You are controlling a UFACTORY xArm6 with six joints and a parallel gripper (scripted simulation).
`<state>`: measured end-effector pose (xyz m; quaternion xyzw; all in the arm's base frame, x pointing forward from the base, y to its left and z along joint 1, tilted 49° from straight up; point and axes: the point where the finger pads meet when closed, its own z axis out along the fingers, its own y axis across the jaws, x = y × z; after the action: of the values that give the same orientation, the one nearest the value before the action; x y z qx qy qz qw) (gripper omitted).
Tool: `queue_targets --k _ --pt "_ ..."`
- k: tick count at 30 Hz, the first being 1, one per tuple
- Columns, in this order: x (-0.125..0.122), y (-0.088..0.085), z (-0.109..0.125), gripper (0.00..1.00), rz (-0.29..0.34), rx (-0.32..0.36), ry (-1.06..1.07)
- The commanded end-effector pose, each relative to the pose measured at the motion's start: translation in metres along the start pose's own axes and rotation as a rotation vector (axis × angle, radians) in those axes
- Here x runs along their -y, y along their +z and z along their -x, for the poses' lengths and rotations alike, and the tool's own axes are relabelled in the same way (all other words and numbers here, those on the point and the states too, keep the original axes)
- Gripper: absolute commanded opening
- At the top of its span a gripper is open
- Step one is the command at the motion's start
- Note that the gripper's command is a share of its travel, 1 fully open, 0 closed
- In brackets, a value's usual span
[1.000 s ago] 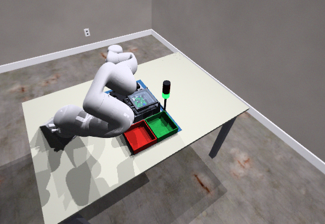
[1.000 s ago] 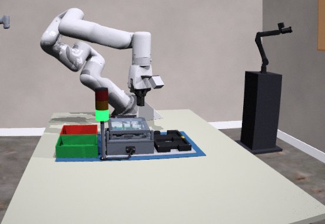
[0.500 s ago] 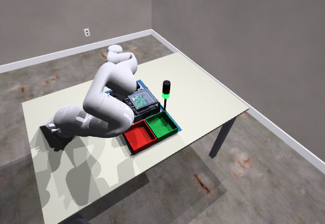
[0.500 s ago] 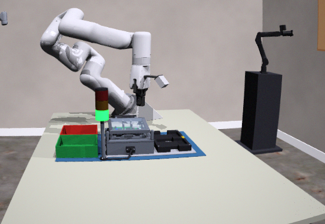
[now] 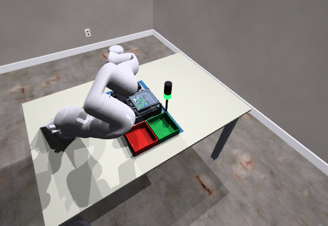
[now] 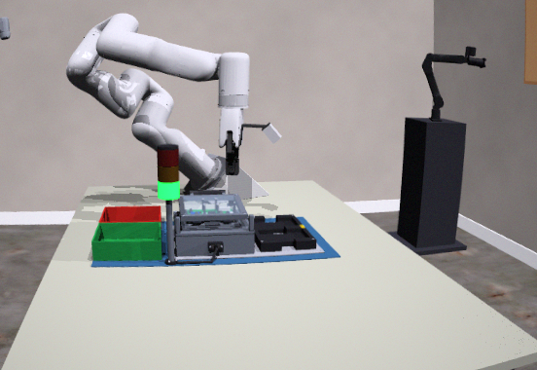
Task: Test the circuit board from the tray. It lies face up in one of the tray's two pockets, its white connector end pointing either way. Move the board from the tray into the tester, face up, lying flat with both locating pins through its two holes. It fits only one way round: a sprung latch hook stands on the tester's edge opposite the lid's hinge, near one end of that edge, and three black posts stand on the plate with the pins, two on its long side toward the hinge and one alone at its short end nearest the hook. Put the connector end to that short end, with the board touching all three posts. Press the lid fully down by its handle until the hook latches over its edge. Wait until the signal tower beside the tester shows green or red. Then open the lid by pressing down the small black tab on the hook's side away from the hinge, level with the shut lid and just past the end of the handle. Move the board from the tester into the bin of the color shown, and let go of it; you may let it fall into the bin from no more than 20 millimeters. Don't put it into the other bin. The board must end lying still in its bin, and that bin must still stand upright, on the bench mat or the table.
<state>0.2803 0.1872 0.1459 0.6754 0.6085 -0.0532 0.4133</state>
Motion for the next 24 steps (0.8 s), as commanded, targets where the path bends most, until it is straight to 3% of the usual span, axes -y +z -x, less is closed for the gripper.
queue_targets --k 1,24 --pt "-0.0007 -0.001 -0.0006 0.0 -0.006 -0.005 -0.164" --pt "-0.0007 -0.001 -0.0006 0.0 -0.005 -0.005 -0.285"
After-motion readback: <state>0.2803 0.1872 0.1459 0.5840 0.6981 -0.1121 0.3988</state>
